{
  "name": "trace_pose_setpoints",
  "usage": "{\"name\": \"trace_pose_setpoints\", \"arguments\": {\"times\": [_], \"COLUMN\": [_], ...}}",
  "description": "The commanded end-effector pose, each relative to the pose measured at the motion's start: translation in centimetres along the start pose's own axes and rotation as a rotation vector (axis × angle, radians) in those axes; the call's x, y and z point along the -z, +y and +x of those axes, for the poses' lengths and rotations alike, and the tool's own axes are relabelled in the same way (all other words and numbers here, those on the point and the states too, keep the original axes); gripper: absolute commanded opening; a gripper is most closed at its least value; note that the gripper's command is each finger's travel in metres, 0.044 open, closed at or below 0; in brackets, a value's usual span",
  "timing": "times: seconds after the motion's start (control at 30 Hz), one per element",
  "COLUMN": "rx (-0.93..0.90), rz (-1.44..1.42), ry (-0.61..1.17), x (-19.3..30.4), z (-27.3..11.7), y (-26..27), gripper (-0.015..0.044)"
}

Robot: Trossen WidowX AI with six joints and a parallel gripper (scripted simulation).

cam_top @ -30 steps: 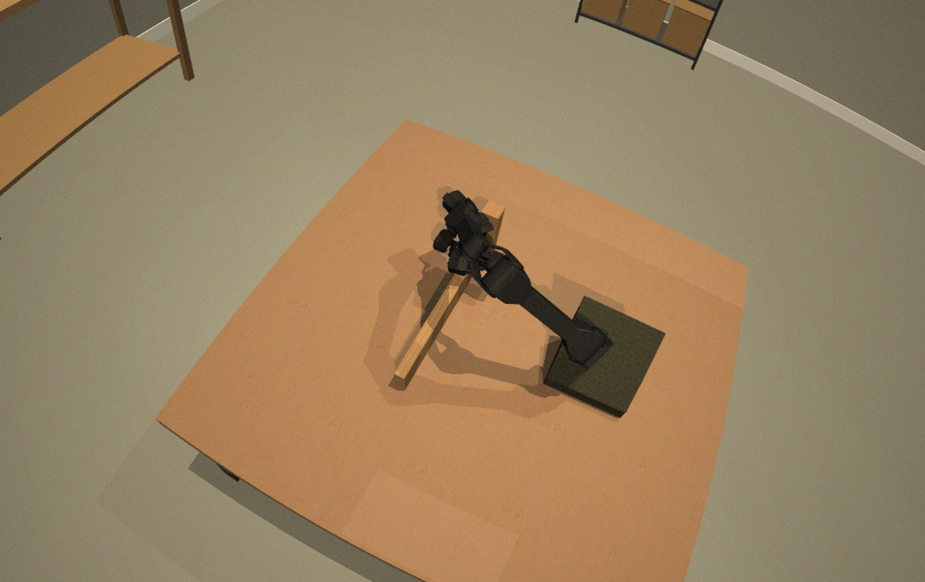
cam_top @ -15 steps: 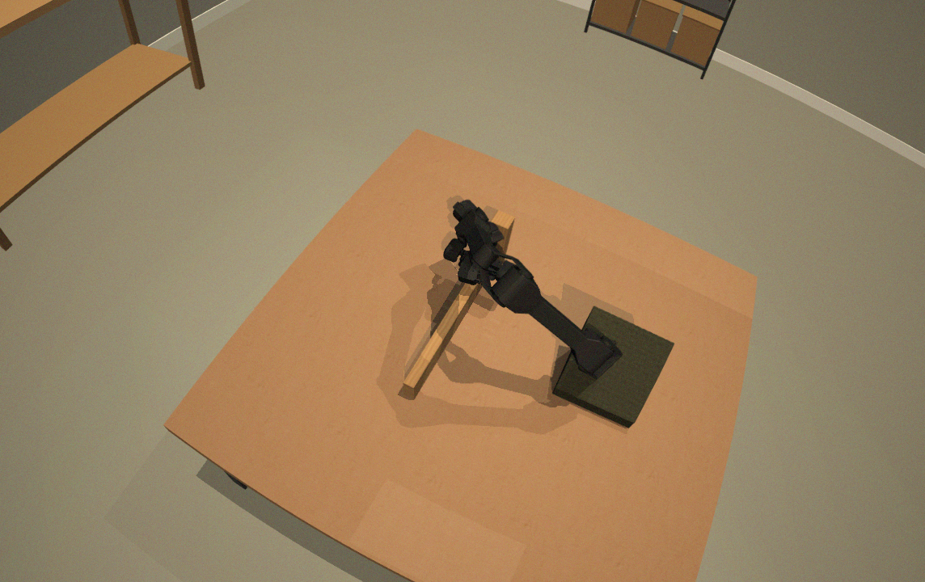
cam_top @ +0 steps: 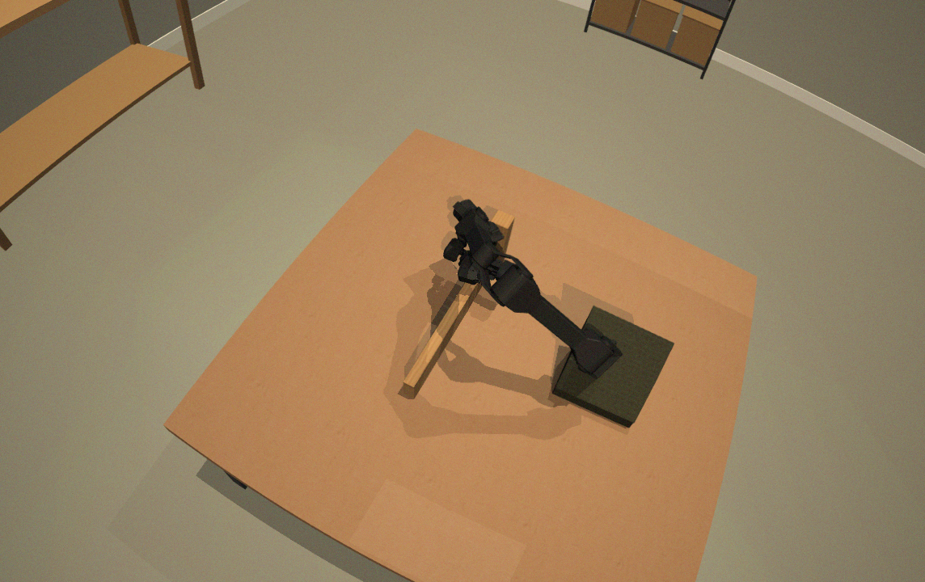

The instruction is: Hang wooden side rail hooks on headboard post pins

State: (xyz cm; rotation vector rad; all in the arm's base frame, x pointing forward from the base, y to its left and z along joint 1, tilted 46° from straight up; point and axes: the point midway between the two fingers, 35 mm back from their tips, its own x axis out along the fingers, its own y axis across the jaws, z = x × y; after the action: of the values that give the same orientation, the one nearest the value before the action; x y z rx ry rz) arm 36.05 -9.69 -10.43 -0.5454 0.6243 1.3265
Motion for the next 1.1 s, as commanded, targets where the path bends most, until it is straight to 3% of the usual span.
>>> {"name": "trace_pose_setpoints", "arguments": {"times": [0.0,1.07], "rx": [0.015,0.015], "rz": [0.000,0.000], "ry": [0.007,0.007], "x": [0.38,0.70], "z": [-0.70,-0.69], "y": [-0.25,-0.23], "gripper": [0.0000,0.0000]}}
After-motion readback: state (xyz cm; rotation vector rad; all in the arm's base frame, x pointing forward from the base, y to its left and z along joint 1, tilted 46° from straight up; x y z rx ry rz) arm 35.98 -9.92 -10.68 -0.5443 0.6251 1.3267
